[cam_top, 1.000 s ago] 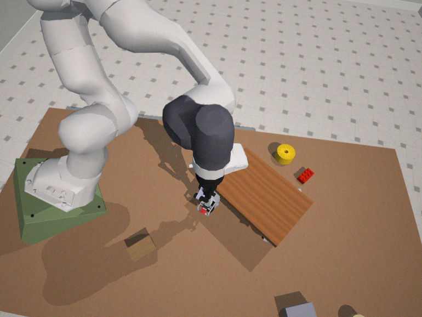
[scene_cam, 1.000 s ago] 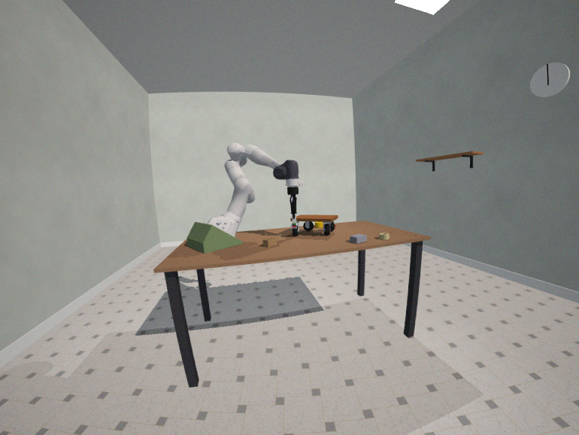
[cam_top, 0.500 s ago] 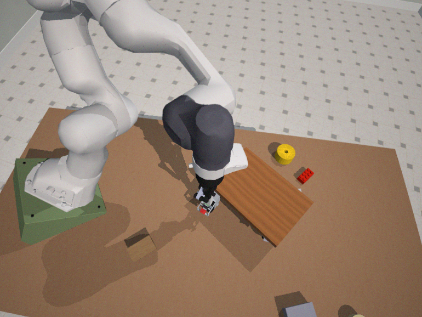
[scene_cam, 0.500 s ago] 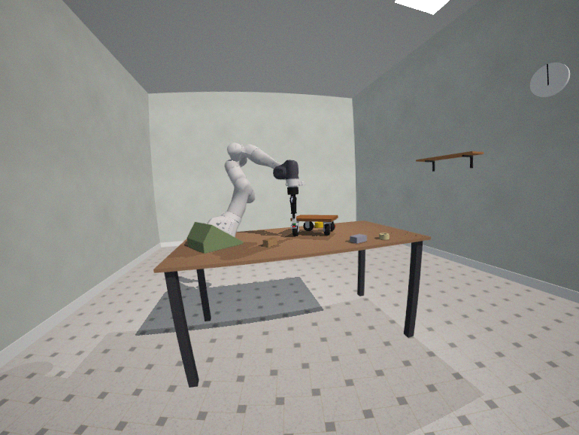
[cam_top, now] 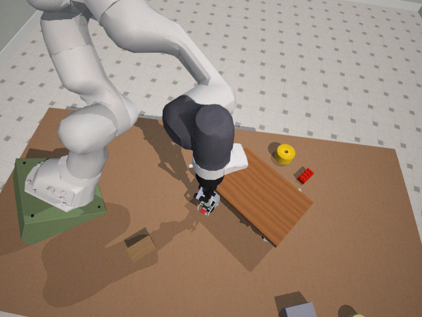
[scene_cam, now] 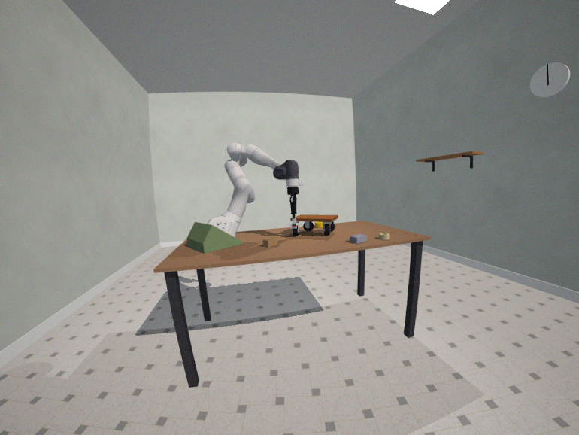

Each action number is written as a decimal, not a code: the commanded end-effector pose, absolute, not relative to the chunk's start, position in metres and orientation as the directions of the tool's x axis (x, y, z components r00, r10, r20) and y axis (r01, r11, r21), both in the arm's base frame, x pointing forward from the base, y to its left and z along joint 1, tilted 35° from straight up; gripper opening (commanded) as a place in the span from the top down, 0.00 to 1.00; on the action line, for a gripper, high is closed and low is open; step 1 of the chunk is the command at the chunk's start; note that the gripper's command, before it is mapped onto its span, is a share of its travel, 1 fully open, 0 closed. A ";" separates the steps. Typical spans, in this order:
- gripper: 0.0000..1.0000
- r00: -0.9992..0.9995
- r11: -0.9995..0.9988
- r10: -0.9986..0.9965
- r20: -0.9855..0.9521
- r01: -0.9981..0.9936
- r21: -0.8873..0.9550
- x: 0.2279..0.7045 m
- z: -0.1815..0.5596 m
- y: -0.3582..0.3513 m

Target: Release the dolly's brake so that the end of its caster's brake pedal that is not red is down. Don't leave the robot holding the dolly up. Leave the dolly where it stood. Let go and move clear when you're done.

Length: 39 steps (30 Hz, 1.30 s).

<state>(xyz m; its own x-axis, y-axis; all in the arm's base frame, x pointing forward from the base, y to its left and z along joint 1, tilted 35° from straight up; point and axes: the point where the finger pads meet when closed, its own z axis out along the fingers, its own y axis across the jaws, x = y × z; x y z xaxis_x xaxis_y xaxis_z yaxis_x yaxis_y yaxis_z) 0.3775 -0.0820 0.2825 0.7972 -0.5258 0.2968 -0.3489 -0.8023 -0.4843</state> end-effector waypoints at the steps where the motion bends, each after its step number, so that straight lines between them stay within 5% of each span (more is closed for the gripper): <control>1: 1.00 0.798 -0.804 -0.523 0.298 -0.346 -0.484 0.377 0.282 -0.082; 39: 1.00 0.798 -0.804 -0.523 0.298 -0.346 -0.484 0.380 0.277 -0.080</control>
<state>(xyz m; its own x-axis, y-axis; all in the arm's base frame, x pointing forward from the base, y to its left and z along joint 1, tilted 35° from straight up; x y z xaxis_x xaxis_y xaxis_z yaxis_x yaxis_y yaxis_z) 0.3805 -0.0802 0.2775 0.7969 -0.5257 0.2977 -0.3483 -0.8024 -0.4845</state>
